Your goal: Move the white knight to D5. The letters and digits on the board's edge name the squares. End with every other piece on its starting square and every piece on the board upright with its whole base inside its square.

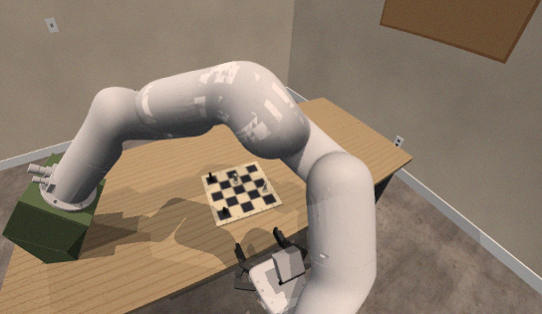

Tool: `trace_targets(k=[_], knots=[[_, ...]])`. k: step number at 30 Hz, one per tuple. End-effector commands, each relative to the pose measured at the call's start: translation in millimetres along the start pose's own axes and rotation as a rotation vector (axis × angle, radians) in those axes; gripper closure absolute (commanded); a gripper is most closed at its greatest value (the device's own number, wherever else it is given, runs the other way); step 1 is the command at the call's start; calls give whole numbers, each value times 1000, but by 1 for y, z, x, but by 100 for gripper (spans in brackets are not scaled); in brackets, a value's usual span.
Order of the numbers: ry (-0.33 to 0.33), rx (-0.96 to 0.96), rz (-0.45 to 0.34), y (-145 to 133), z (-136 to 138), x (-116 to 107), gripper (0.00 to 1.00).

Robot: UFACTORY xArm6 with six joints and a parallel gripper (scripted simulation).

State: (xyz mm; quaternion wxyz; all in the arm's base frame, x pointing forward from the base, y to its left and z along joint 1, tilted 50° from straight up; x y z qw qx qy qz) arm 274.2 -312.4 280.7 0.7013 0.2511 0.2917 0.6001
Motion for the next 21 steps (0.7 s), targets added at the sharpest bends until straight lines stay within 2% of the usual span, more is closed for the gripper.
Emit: trace_targets(k=[1,7,16,19,21], knots=[[0,-1,-2,25,-2,1,0],[0,-1,-2,45,-3,3,0],[12,4,-5,41,-2,5,0],[86,35,-21,37,2,20,0],[187,69,-46,33,6,40,0]])
Point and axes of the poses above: the point where the finger pads meet when closed, its own x axis out along the fingers, its own z axis across the jaws, y = z × x, the point moved 6 cm from there along -x, back along the fingers, and after that the axes turned 4 degrees about x, right-handed, at the moved point
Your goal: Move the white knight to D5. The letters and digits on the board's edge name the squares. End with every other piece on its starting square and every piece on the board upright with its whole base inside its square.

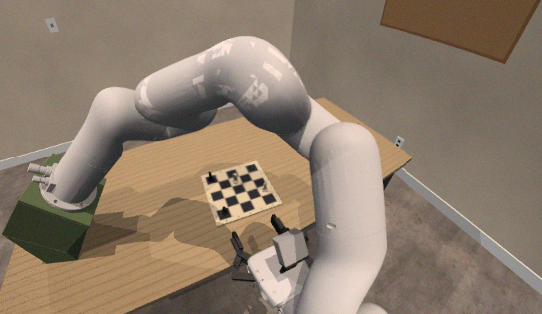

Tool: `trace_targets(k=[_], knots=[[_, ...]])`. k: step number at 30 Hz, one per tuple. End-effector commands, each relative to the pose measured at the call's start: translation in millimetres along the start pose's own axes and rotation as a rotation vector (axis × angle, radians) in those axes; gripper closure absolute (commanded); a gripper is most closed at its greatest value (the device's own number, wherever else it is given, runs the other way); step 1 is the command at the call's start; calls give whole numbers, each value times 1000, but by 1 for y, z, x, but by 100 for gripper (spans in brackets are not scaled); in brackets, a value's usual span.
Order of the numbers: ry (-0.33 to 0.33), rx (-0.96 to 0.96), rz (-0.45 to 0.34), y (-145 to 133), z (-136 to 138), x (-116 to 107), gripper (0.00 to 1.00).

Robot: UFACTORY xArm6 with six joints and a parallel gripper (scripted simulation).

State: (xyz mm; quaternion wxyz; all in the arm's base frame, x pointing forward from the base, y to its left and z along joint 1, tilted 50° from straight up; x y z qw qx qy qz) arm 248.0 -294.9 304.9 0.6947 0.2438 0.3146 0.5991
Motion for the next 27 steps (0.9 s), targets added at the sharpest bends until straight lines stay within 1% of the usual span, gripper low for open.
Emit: trace_targets(k=[1,2,3,4,5,6,7,8,9,10,12,13,14,17,18,19,20,21,22,26,27], knots=[[211,66,-55,-6,11,40,0],[285,82,-77,-7,13,54,0],[290,83,-78,-7,13,54,0],[356,91,-99,-8,13,68,0],[381,97,-107,-8,15,68,0],[444,97,-128,-9,13,82,0],[482,105,-142,-8,15,83,0],[482,105,-142,-8,15,83,0],[571,102,-173,-8,14,97,0],[592,104,-183,-8,15,98,0],[592,104,-183,-8,15,98,0],[709,93,-230,-7,15,112,0],[758,73,-248,-7,12,121,0],[829,69,-283,-5,14,125,0],[889,41,-308,-5,12,133,0],[929,35,-329,-4,14,136,0],[952,31,-342,-4,14,137,0],[1003,-4,-365,-4,14,143,0],[1040,-14,-386,-2,14,146,0],[1181,-90,-466,0,17,157,0],[1188,-94,-471,0,17,158,0]])
Point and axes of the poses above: the point where the finger pads meet when closed, its own x axis out along the fingers, its own z axis across the jaws, y = z × x, the point moved 6 cm from there along -x, back along the fingers, and after that the axes turned 4 degrees about x, right-handed, at the moved point
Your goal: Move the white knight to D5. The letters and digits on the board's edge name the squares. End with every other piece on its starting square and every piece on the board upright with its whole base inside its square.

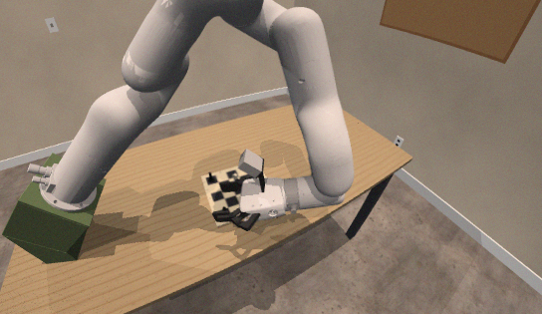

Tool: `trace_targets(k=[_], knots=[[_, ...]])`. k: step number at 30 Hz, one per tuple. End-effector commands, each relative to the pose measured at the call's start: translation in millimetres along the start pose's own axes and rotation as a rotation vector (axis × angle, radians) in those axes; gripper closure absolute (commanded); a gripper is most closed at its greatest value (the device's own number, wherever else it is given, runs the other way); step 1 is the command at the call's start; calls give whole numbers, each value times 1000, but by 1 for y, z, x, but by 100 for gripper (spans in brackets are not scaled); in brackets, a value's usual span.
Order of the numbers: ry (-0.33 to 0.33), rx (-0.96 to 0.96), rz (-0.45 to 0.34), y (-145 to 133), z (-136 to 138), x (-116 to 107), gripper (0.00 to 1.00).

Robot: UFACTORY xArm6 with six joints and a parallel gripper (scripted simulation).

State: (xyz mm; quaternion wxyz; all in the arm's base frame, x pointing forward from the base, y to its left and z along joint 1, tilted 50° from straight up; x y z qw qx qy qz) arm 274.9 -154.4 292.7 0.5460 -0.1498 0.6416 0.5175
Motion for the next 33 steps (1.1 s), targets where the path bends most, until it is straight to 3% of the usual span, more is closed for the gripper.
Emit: trace_targets(k=[1,2,3,8,14,15,17,19,20,22,24,25,27,30,32,33], knots=[[154,-24,-127,8,13,5,0],[154,-24,-127,8,13,5,0],[254,-79,-226,12,23,7,0],[343,-143,-331,16,33,7,0],[487,-290,-546,25,59,7,0],[495,-329,-580,26,73,4,0],[538,-369,-647,30,73,7,0],[538,-369,-647,30,73,7,0],[579,-450,-746,36,88,8,0],[588,-497,-791,41,104,7,0],[613,-535,-847,43,103,10,0],[614,-577,-881,48,118,10,0],[634,-614,-933,50,117,13,0],[645,-730,-1043,65,143,18,0],[654,-758,-1079,66,141,20,0],[656,-819,-1136,73,151,24,0]])
Point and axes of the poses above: the point where the finger pads meet when closed, its own x axis out along the fingers, its own z axis across the jaws, y = z × x, the point moved 6 cm from there along -x, back along the fingers, and after that the axes turned 4 degrees about x, right-handed, at the moved point
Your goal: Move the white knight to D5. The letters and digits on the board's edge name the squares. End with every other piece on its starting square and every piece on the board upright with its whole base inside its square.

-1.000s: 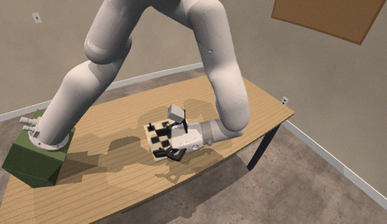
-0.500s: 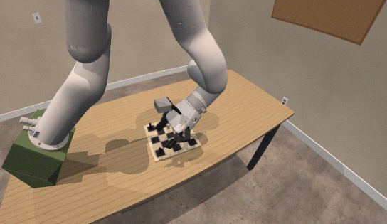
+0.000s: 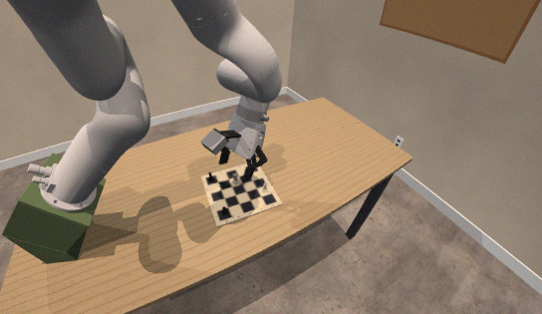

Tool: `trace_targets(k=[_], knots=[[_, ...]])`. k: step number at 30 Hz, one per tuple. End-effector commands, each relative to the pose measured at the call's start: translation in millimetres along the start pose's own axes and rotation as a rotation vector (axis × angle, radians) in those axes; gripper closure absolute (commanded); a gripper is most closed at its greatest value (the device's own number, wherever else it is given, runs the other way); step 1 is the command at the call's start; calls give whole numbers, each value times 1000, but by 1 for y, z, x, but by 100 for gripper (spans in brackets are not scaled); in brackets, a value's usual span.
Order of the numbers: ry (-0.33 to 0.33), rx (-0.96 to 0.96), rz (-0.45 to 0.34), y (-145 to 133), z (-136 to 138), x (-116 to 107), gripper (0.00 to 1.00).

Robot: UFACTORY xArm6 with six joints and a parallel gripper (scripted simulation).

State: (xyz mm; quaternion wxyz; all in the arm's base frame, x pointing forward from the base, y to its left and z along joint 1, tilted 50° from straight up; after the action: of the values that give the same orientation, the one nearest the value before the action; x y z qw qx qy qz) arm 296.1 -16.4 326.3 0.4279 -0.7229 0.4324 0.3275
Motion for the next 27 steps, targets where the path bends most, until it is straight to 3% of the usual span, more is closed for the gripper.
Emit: trace_targets(k=[1,3,5,8,27], knots=[[54,-124,-246,-8,33,-19,0],[54,-124,-246,-8,33,-19,0],[56,-180,-348,-8,48,-26,0],[54,-210,-401,-8,57,-32,0],[54,-212,-405,-8,58,-32,0]])
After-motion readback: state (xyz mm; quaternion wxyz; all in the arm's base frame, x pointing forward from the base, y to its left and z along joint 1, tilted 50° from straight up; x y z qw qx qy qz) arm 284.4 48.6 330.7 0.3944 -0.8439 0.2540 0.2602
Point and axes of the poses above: the point where the finger pads meet when closed, its own x axis out along the fingers, its own z axis across the jaws, y = z × x, the point moved 6 cm from there along -x, back along the fingers, and after that the axes turned 4 degrees about x, right-handed, at the moved point
